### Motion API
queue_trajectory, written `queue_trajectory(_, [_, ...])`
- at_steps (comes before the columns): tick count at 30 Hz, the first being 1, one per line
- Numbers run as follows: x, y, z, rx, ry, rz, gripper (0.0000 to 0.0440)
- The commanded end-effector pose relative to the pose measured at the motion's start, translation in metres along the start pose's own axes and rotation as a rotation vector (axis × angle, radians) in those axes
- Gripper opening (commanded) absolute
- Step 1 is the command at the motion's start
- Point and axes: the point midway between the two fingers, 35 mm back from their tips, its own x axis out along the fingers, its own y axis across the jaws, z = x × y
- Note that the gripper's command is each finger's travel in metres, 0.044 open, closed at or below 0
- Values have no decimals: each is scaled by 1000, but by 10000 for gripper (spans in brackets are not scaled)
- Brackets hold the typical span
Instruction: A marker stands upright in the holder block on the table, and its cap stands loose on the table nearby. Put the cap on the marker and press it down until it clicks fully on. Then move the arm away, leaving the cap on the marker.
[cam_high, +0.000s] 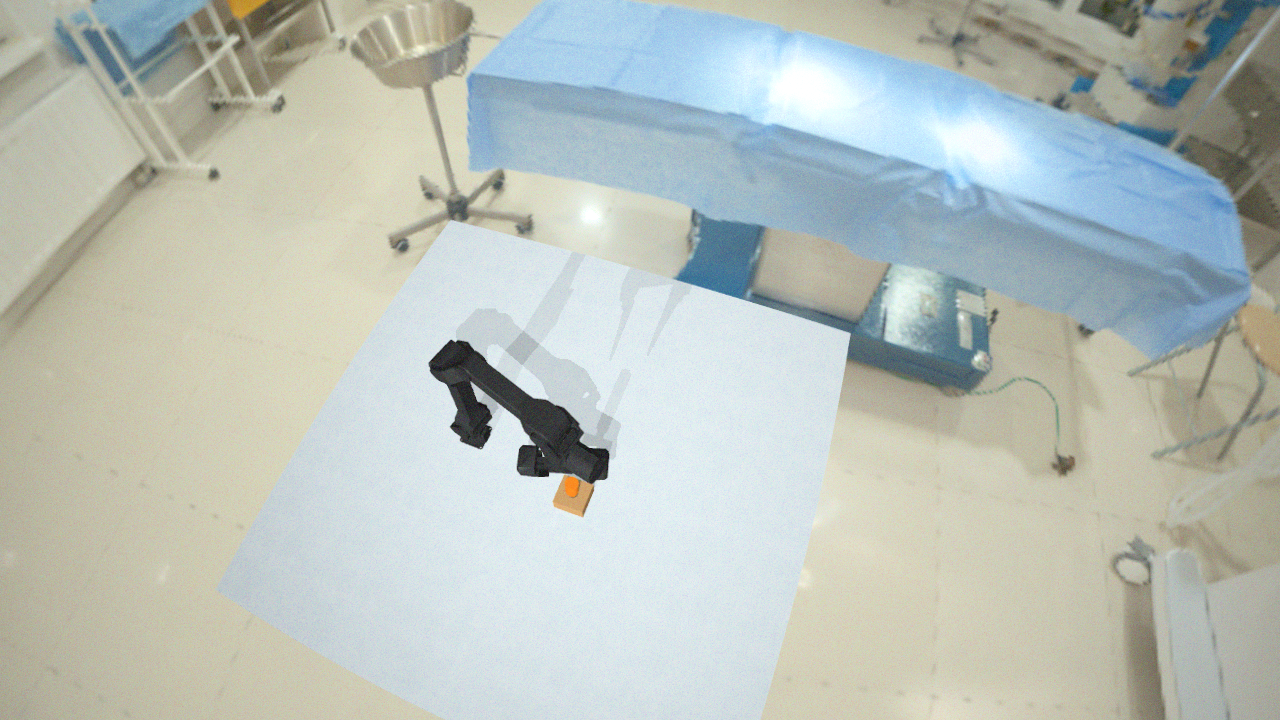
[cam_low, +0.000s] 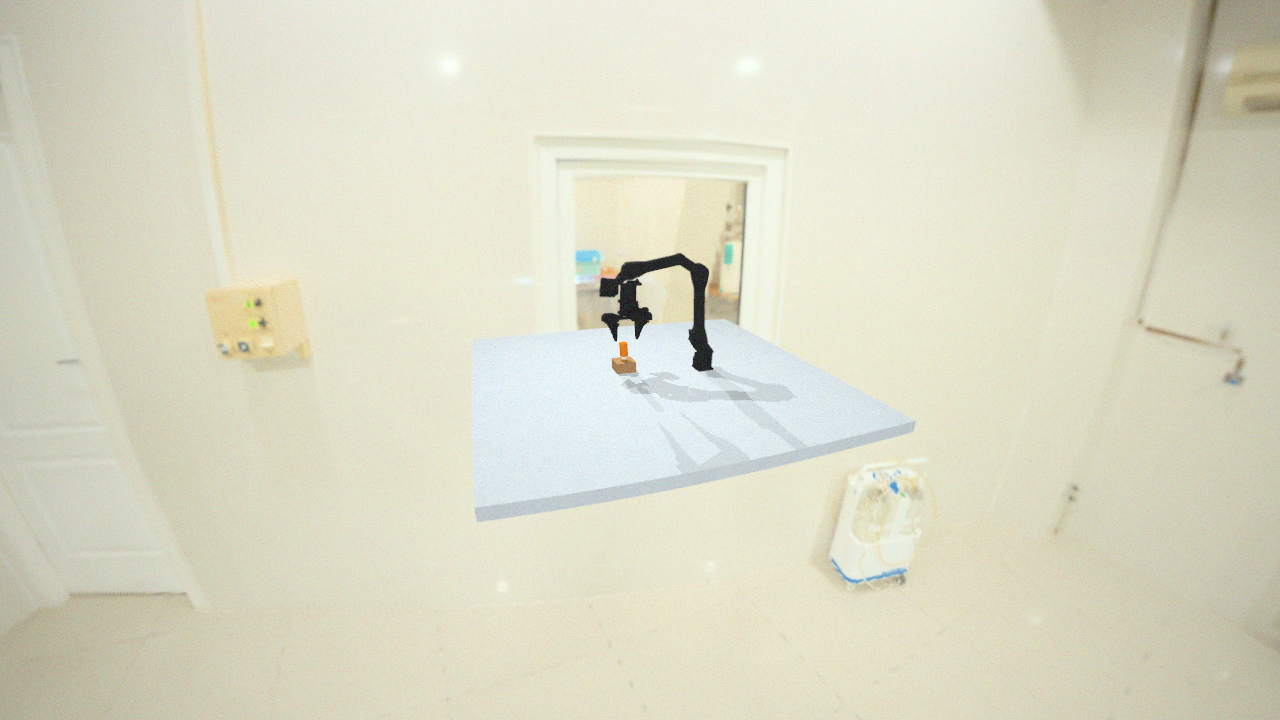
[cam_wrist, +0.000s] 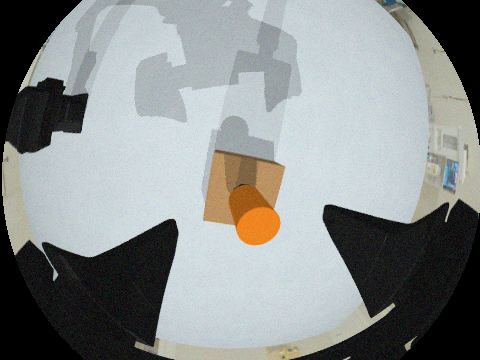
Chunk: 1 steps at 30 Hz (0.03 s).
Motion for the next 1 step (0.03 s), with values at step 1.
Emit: queue_trajectory(1, [-12, -1, 0, -6, 12, -29, 437])
